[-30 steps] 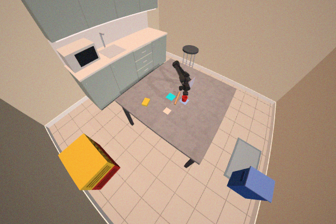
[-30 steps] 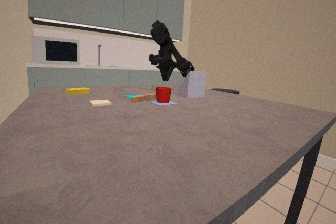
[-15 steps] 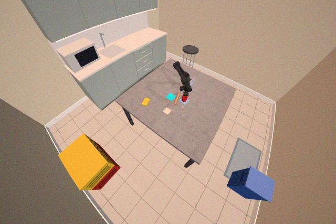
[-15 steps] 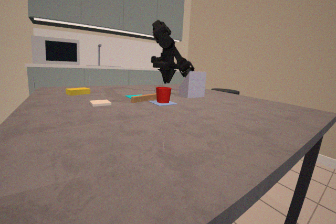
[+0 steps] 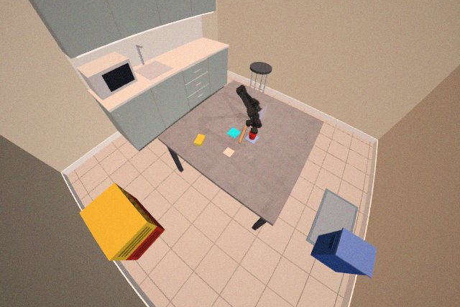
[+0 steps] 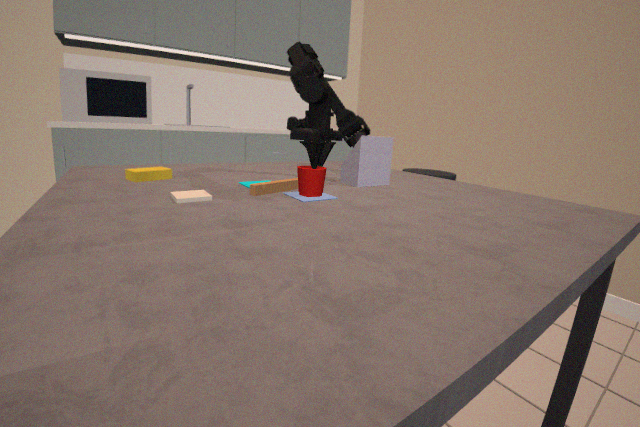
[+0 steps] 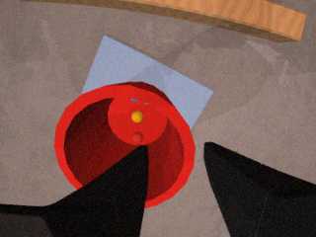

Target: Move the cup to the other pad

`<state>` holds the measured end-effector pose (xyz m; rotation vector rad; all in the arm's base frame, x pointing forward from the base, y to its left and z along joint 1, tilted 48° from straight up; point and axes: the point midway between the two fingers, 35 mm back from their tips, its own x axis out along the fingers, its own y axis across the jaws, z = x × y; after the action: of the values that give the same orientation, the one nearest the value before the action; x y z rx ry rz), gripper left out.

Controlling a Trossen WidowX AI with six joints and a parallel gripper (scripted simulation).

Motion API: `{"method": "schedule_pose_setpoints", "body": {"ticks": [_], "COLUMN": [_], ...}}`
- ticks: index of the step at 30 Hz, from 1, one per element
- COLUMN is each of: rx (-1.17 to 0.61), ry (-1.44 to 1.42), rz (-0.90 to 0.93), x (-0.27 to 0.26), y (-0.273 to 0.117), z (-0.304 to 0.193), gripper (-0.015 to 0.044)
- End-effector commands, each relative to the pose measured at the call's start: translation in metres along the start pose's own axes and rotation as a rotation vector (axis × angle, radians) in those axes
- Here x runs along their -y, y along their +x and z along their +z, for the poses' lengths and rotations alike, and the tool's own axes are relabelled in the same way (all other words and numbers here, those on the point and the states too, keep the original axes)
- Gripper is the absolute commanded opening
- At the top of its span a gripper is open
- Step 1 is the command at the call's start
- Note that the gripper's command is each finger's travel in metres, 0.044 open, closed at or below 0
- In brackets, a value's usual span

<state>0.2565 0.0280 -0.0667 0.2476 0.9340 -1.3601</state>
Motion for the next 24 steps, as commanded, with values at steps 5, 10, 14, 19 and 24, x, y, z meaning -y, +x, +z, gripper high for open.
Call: {"method": "schedule_pose_setpoints", "body": {"ticks": [5,10,14,19,24], "rx": [0.004,0.004,0.005,0.006,0.003], "ry": [-0.007,-0.007,-0.006,-0.006,0.0], "rz": [-0.007,-0.007,-0.008,-0.008,-0.006], "x": [0.002,0.003,0.004,0.005,0.004], "y": [0.015,0.023,0.029,0.035,0.033], "z": [0.001,0.001,0.001,0.001,0.0], "gripper": [0.0148,0.0148,0.0148,0.0148,0.0095]}}
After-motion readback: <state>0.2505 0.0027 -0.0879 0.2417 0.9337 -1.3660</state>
